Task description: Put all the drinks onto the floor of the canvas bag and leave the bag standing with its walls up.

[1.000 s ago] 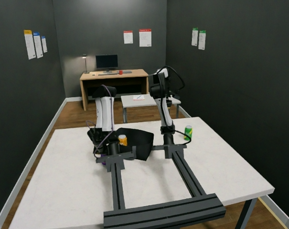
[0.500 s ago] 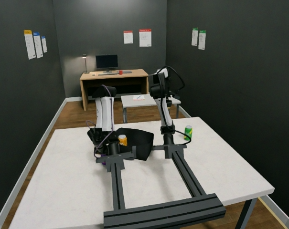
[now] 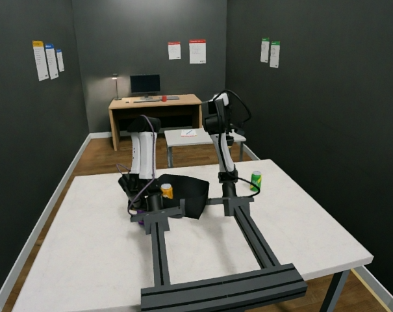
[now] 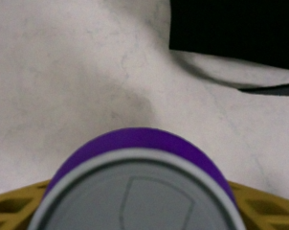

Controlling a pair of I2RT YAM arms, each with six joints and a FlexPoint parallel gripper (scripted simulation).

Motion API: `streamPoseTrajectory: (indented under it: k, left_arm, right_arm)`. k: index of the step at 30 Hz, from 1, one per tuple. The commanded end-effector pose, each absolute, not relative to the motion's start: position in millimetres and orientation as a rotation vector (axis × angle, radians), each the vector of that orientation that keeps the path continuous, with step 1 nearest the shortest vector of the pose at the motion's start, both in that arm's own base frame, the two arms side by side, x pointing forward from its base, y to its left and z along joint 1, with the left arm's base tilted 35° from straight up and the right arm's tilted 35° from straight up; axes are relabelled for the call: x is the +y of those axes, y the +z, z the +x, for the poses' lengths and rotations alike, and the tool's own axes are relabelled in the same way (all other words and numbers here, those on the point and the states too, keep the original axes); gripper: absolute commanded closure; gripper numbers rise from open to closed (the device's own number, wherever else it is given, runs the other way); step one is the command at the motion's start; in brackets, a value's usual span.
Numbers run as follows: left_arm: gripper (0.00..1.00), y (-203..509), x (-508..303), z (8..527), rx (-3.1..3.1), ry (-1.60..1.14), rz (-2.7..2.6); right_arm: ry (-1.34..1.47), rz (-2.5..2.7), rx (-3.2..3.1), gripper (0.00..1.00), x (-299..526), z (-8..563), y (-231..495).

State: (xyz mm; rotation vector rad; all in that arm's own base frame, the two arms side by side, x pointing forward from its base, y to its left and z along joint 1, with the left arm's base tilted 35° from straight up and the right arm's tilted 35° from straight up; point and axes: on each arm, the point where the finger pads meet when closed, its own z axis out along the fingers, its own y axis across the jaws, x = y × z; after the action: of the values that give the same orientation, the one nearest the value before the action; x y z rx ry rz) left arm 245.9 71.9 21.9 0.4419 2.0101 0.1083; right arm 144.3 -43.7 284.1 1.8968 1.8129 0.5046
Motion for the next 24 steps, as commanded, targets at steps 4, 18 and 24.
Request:
streamPoseTrajectory:
  k: [4,18,24]
  left_arm:
    - [0.33,44.3,67.2,235.6,1.988,0.089,0.472]
    - [0.33,75.1,65.2,220.0,1.984,0.095,0.496]
    - [0.33,92.0,70.4,216.8,1.961,0.139,0.508]
  right_arm:
    - [0.52,1.871,1.811,0.0,-41.8,144.4,287.3]
    - [0.52,1.871,1.811,0.0,-41.8,144.4,287.3]
    - [0.52,1.871,1.811,0.0,-41.8,144.4,287.3]
